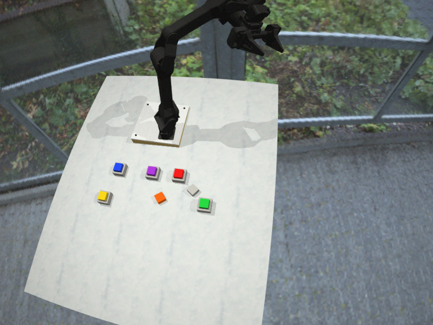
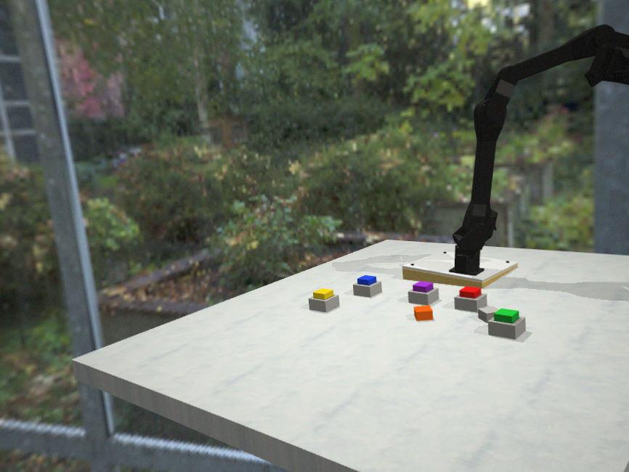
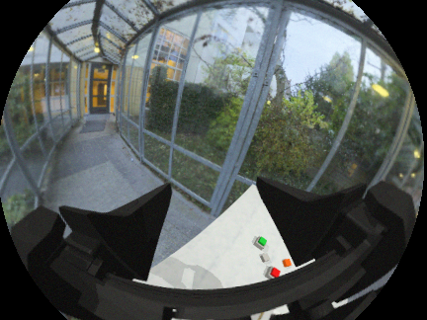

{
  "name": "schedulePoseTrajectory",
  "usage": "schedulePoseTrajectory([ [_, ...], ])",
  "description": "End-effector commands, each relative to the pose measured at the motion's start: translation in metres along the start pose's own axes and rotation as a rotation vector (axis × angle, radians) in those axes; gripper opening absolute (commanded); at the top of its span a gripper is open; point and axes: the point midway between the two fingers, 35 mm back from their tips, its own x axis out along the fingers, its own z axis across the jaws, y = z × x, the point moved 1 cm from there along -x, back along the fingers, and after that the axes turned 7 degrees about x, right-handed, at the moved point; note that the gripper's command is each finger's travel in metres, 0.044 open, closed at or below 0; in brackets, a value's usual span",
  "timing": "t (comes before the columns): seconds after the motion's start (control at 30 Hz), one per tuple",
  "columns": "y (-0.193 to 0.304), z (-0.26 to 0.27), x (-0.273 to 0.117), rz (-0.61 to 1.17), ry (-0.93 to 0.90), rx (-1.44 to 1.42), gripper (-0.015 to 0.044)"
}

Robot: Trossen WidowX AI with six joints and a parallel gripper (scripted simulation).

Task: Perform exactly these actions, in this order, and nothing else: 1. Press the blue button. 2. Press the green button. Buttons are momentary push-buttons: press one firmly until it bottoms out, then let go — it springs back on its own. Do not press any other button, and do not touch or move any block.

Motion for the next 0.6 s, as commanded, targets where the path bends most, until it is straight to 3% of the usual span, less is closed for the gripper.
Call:
schedulePoseTrajectory([
  [0.0, 0.000, 0.000, 0.001, 0.003, 0.000, -0.002, 0.0400],
  [0.23, 0.027, -0.037, 0.075, 0.159, 0.162, -0.146, 0.0400],
  [0.57, 0.083, -0.157, 0.167, 0.503, 0.429, -0.297, 0.0400],
])
